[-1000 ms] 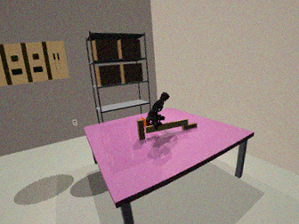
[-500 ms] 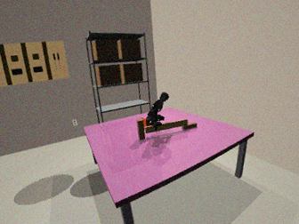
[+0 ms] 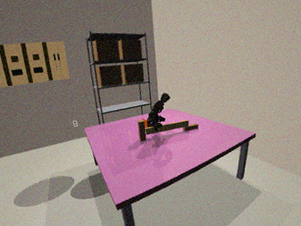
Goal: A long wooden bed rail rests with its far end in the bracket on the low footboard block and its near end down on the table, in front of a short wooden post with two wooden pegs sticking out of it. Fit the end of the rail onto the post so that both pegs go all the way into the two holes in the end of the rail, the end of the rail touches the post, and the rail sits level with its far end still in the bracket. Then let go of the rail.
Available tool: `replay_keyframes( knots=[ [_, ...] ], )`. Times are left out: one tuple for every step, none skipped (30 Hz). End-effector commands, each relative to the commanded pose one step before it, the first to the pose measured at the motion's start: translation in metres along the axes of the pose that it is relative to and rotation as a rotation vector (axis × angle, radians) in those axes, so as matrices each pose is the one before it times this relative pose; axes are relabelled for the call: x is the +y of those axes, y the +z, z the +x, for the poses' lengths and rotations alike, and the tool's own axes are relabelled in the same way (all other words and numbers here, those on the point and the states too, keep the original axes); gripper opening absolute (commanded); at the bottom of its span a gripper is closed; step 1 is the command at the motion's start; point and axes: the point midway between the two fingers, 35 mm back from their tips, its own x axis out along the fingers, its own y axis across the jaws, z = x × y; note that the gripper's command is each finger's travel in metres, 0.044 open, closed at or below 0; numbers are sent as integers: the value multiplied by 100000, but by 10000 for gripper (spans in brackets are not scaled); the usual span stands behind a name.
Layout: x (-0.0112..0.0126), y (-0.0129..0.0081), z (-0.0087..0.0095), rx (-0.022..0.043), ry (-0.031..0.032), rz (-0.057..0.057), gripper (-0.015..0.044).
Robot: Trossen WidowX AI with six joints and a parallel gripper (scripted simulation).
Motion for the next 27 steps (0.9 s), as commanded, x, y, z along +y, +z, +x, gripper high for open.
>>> replay_keyframes(
  knots=[
    [-199,-339,-450,380,-1436,-61,0],
    [0,-27,2,1,0,0,0],
    [0,-28,2,1,0,0,0],
    [0,-27,2,1,0,0,0],
    [0,-27,2,1,0,0,0],
    [0,-26,1,1,0,0,0],
    [0,-26,1,1,0,0,0],
    [0,-26,1,1,0,0,0],
    [0,-26,1,1,0,0,0],
    [0,-25,0,1,0,0,0],
    [0,-25,0,1,0,0,0],
    [0,-25,0,1,0,0,0],
    [0,-25,-1,1,0,0,0],
    [-1,-24,-1,1,0,0,0],
    [-1,-25,-1,1,0,0,0],
    [-1,-24,-1,1,0,0,0],
    [-1,-25,-2,1,0,0,0],
    [-1,-24,-2,1,0,0,0],
    [-1,-25,-2,1,0,0,0],
    [-1,-24,-2,1,0,0,0],
    [-1,-25,-2,1,0,0,0],
    [-1,-25,-2,1,0,0,0],
    [-1,-25,-1,1,0,0,0],
    [-1,-25,-1,1,0,0,0],
    [-1,-26,-1,1,0,0,0],
    [-1,-25,-1,1,0,0,0],
    [0,-26,-1,1,0,0,0]
  ],
)
